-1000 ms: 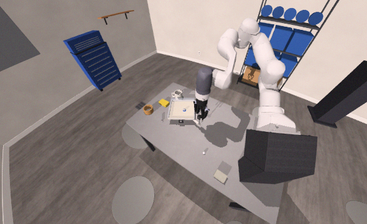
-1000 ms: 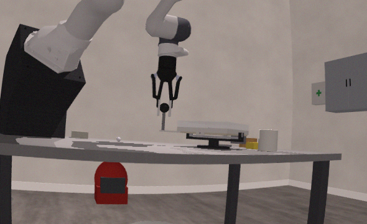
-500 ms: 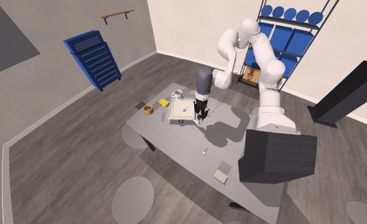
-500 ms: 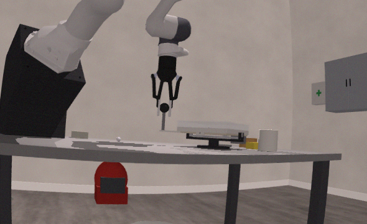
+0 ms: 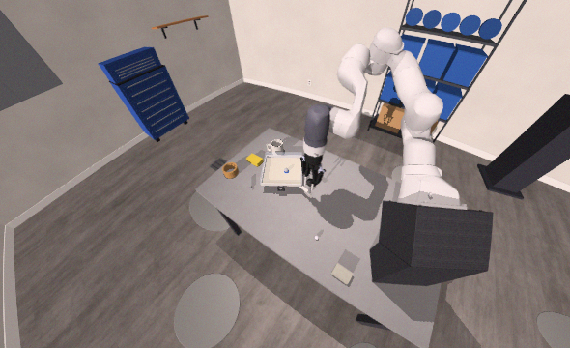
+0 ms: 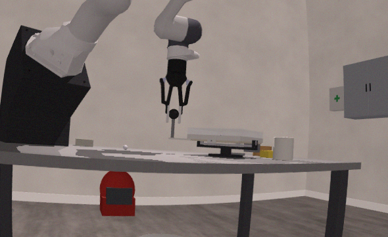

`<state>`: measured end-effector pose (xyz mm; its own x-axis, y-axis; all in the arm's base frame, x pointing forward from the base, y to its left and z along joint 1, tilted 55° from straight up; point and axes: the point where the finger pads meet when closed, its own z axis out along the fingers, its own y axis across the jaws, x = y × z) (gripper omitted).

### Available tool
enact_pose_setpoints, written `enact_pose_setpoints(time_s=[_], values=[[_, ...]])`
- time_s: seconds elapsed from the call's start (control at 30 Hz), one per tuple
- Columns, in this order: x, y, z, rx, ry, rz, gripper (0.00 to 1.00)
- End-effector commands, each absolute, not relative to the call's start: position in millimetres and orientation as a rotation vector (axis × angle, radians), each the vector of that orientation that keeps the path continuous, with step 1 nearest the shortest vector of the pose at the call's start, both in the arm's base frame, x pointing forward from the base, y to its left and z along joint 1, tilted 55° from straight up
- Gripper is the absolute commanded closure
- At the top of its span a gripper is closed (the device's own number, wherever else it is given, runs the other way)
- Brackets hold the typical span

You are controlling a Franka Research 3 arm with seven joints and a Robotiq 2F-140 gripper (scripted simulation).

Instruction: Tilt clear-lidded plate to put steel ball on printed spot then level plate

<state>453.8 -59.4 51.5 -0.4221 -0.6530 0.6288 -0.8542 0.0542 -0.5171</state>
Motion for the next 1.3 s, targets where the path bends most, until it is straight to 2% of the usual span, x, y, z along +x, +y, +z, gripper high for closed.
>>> enact_pose_setpoints(time_s=[0.0, 0.8, 0.83, 1.27], values=[[453.0, -61.3, 52.1, 1.533, -2.106, 1.299, 1.0], [453.0, -61.3, 52.1, 1.533, -2.106, 1.299, 1.0], [453.0, -61.3, 52.1, 1.533, -2.106, 1.299, 0.64], [453.0, -61.3, 52.1, 1.533, -2.106, 1.299, 0.64]])
